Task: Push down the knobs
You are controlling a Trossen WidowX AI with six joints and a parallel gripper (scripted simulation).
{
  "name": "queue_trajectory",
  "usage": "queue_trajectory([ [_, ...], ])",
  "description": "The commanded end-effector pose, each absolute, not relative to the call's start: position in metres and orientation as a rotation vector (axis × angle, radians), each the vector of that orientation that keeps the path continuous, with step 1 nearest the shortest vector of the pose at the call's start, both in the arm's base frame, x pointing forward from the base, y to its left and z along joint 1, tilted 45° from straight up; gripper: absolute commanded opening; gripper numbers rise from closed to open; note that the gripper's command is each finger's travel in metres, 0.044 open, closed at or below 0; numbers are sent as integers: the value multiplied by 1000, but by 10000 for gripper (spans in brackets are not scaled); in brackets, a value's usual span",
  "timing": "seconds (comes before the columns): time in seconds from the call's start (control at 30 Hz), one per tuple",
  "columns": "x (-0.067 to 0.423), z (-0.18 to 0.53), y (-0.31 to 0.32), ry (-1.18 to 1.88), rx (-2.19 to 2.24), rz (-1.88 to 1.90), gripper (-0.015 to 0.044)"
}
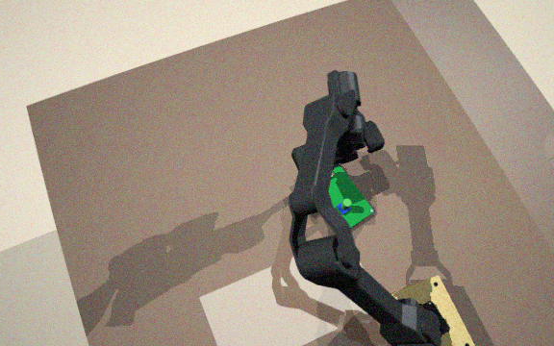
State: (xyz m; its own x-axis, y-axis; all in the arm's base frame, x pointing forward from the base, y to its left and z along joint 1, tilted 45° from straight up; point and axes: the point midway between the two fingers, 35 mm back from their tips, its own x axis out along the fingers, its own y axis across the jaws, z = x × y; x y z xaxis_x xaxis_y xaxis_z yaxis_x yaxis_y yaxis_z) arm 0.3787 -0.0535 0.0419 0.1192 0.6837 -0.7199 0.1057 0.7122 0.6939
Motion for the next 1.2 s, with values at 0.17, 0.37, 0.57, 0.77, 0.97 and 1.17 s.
queue_trajectory([
  [0.17,378,42,-53,1412,716,478,0],
  [0.37,378,42,-53,1412,716,478,0],
  [0.57,379,40,-51,1412,716,478,0],
  [0.77,379,39,-50,1412,716,478,0],
  [0.97,379,38,-49,1412,716,478,0],
  [1.17,379,35,-46,1412,716,478,0],
])
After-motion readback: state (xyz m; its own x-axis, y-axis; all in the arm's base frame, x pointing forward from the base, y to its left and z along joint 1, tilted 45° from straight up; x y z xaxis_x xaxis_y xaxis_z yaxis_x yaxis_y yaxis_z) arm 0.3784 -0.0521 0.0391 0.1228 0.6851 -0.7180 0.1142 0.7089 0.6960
